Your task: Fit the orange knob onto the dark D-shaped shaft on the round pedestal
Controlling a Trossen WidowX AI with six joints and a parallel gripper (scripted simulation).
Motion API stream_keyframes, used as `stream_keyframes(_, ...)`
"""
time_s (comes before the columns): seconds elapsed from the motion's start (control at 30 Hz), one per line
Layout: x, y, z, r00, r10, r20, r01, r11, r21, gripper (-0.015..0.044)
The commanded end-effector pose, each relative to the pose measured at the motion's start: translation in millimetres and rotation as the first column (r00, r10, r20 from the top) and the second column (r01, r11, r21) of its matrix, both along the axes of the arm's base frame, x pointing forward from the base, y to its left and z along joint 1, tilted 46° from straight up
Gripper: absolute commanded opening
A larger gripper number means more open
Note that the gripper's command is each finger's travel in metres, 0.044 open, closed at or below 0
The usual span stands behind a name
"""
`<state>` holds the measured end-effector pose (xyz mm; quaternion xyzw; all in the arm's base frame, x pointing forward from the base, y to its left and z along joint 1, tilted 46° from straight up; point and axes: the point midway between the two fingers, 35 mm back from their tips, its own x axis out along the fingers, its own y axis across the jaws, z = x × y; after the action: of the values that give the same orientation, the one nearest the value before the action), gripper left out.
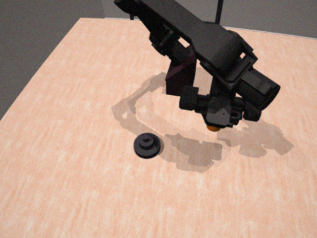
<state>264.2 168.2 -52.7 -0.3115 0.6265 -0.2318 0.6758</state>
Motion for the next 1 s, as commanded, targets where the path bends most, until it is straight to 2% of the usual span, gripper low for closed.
stream_keyframes(0.0, 2, 0, 6, 1.000, -0.007, 0.002, 0.007, 1.000, 0.005, 0.0000)
stream_keyframes(0.97, 38, -69, 52, 1.000, 0.007, -0.009, -0.007, 1.000, 0.025, 0.0000)
